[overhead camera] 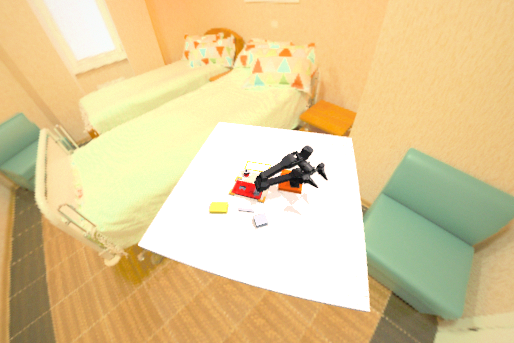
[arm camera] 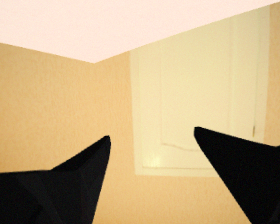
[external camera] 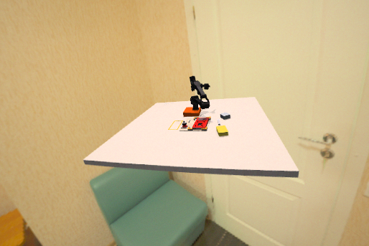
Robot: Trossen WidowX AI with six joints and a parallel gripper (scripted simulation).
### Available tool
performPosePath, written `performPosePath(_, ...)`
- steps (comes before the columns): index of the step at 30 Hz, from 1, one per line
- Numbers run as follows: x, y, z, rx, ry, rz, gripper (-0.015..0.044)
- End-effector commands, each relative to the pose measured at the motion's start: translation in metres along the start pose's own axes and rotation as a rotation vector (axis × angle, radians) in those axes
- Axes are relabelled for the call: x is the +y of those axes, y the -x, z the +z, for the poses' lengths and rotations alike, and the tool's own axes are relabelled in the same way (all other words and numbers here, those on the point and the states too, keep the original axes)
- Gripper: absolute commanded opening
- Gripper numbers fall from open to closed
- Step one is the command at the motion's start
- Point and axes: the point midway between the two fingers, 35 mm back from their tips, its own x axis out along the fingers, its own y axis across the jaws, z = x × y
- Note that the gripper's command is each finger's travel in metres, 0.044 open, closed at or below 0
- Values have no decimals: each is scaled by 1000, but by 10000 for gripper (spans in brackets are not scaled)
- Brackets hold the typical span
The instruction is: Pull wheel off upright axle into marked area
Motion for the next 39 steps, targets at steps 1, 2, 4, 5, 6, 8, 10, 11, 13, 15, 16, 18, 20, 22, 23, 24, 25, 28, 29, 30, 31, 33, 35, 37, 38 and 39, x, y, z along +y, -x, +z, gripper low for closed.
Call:
performPosePath(1,-2,0,0,-1,1,-7,374)
performPosePath(2,-6,0,0,-4,6,-28,348)
performPosePath(4,-23,0,0,-14,14,-101,300)
performPosePath(5,-28,1,-1,-20,-3,-129,300)
performPosePath(6,-33,2,-2,-27,-21,-156,300)
performPosePath(8,-42,4,-5,-42,-61,-203,300)
performPosePath(10,-50,7,-7,-60,-100,-249,300)
performPosePath(11,-56,9,-9,-72,-124,-277,300)
performPosePath(13,-69,15,-12,-107,-180,-343,300)
performPosePath(15,-82,22,-14,-147,-235,-406,300)
performPosePath(16,-88,26,-16,-169,-261,-437,300)
performPosePath(18,-100,34,-18,-217,-312,-494,300)
performPosePath(20,-113,43,-19,-270,-361,-548,300)
performPosePath(22,-124,54,-21,-329,-408,-596,300)
performPosePath(23,-130,59,-21,-360,-431,-619,300)
performPosePath(24,-135,65,-22,-392,-453,-640,300)
performPosePath(25,-140,71,-22,-425,-474,-660,300)
performPosePath(28,-155,91,-22,-529,-532,-712,300)
performPosePath(29,-160,98,-21,-565,-549,-726,300)
performPosePath(30,-164,105,-21,-603,-566,-739,300)
performPosePath(31,-168,112,-21,-640,-582,-750,300)
performPosePath(33,-175,127,-19,-717,-611,-768,300)
performPosePath(35,-182,143,-17,-796,-636,-779,300)
performPosePath(37,-187,159,-15,-875,-658,-784,300)
performPosePath(38,-189,168,-14,-915,-667,-783,300)
performPosePath(39,-191,176,-12,-955,-676,-781,300)
